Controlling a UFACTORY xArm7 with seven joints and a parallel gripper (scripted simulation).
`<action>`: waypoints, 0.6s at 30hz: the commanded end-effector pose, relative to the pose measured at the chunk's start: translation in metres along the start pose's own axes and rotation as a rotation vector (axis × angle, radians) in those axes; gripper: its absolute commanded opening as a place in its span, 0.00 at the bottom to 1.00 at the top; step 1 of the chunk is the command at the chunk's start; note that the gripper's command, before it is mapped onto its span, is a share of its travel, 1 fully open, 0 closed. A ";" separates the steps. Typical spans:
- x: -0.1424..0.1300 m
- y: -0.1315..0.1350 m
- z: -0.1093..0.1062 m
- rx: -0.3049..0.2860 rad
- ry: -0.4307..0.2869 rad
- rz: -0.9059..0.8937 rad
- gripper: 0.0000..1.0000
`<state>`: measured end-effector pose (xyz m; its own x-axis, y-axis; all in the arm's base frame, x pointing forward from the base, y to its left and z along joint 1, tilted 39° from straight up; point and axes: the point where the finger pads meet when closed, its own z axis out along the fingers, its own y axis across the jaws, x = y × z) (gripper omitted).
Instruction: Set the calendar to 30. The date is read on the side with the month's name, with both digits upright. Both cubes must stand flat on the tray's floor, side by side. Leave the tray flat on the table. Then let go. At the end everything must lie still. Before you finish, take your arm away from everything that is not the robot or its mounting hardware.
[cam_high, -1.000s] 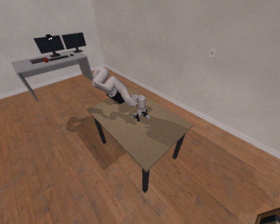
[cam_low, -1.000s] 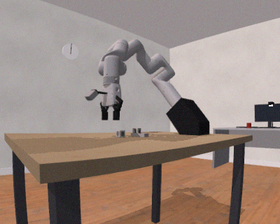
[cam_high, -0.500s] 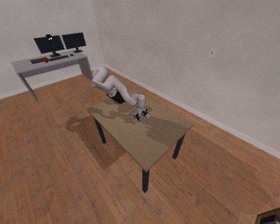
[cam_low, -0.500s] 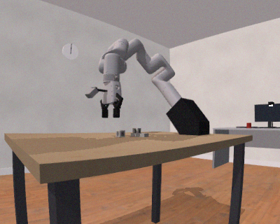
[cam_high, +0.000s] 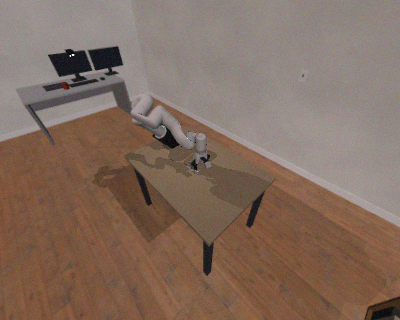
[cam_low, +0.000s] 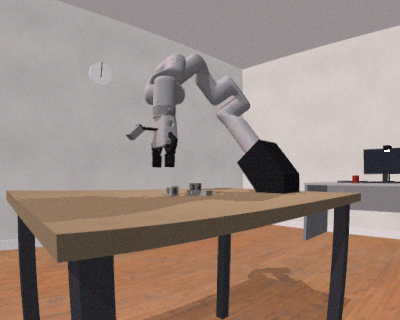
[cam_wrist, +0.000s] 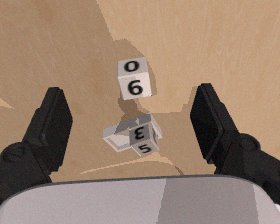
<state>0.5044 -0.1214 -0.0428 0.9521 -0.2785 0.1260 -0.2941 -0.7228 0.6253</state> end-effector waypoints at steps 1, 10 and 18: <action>-0.017 0.000 -0.006 -0.003 0.020 0.159 1.00; -0.049 0.004 -0.011 -0.003 0.025 0.431 1.00; -0.084 0.009 -0.014 0.002 0.023 0.716 1.00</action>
<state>0.4343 -0.1006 -0.0385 0.6152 -0.6410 0.4590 -0.7833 -0.4308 0.4482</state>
